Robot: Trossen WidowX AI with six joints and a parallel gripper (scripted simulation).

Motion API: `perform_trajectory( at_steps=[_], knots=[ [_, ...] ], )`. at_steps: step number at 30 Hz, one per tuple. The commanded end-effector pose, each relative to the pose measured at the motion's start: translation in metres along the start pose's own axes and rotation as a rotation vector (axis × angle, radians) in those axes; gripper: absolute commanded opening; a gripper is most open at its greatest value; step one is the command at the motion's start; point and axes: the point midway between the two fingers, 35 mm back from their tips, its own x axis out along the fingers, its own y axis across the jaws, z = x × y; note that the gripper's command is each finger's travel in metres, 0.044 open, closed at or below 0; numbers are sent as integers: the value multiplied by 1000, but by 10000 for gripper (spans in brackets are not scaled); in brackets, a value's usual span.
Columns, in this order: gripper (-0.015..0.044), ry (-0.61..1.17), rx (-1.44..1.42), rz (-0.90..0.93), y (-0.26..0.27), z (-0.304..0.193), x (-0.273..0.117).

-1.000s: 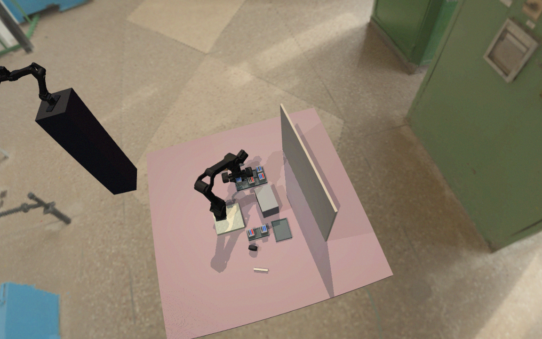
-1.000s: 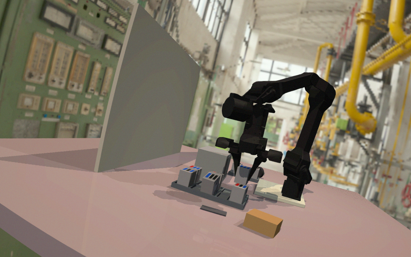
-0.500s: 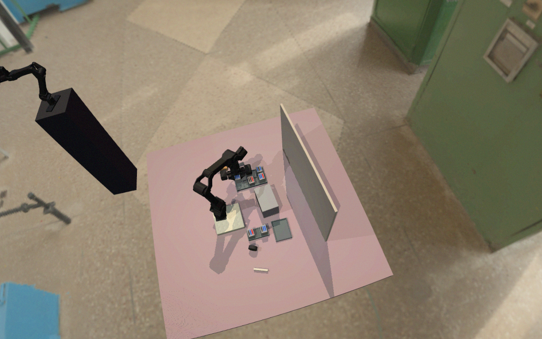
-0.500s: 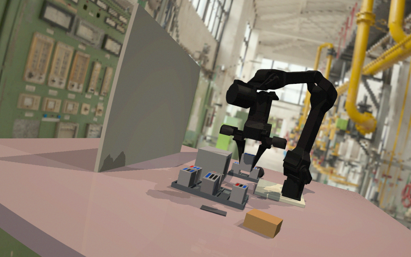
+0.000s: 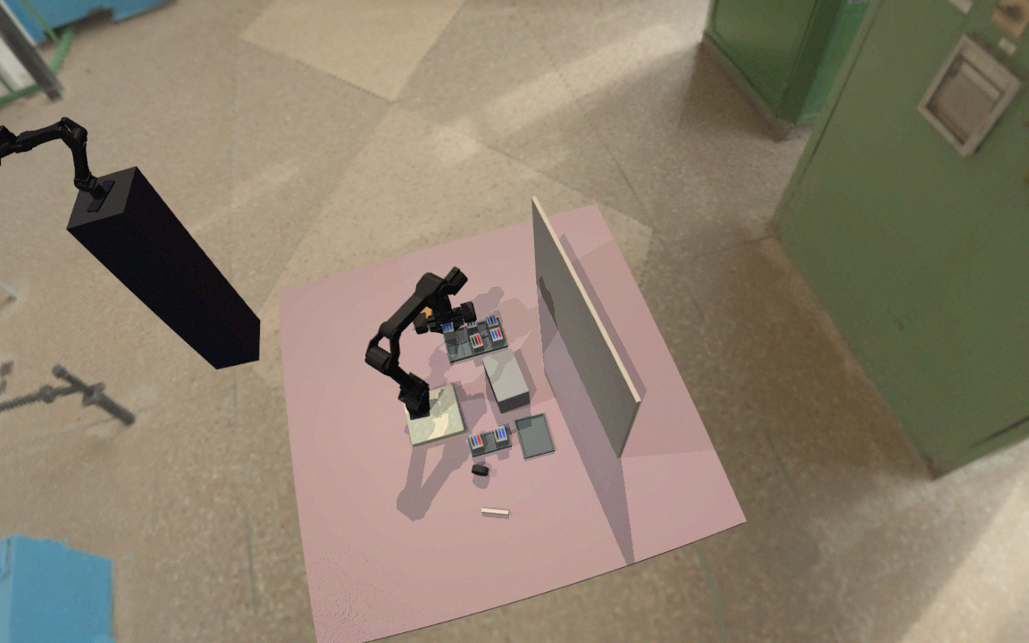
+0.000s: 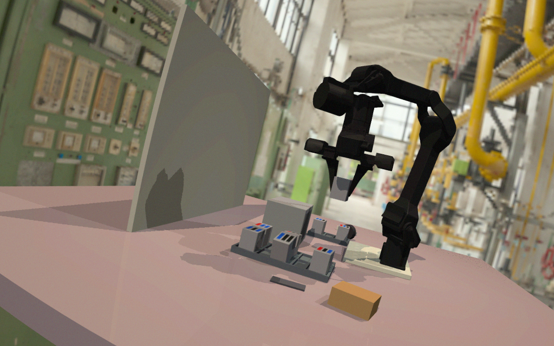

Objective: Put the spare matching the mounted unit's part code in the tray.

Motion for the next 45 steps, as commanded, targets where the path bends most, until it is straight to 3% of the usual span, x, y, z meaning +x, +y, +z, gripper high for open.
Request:
perform_trajectory(
  at_steps=[1, 22, 45],
  knots=[
    [0, -4, -5, -6, 2, -2, -8],
    [0, 13, 69, -44, -75, -41, -15],
    [0, 54, 116, -47, -153, -142, -19]
  ],
)
